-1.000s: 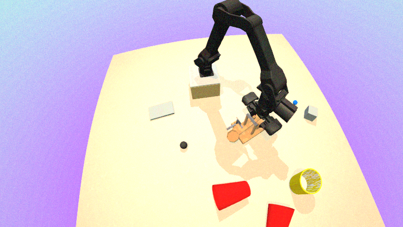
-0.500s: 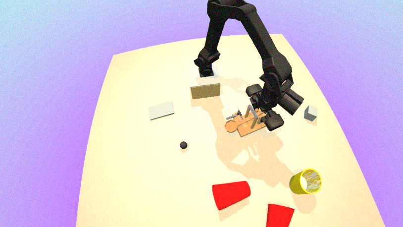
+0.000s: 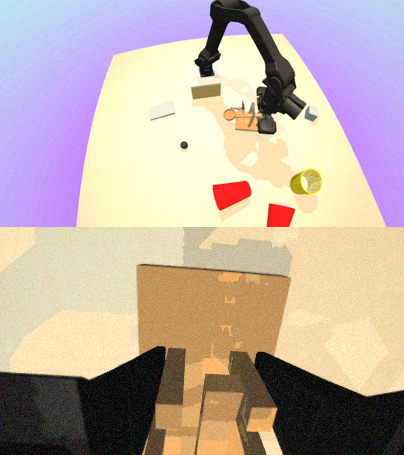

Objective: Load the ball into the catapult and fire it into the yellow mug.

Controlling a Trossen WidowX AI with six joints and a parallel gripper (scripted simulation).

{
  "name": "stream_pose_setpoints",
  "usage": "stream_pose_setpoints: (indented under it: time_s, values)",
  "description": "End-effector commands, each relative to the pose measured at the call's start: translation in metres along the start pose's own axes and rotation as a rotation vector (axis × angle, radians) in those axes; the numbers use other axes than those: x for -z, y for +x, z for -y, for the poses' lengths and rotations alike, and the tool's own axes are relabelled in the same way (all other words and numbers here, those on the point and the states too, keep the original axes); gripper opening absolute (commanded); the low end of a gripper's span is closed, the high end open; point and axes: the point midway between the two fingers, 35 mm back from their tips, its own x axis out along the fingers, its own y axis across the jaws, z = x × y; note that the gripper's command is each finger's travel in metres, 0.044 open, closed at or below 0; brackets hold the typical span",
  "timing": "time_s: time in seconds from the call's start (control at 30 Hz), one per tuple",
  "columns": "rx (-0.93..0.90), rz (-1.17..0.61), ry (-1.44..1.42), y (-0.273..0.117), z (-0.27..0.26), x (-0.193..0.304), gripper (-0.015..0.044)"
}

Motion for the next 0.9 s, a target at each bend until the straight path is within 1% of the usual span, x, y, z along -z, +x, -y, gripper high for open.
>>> stream_pose_setpoints:
  time_s: [0.0, 0.23, 0.87]
  values:
    - [0.014, 0.011, 0.076, -0.005, 0.01, -0.004, 0.0]
    - [0.014, 0.011, 0.078, -0.003, 0.011, -0.004, 0.0]
    - [0.014, 0.011, 0.079, 0.028, 0.013, -0.005, 0.0]
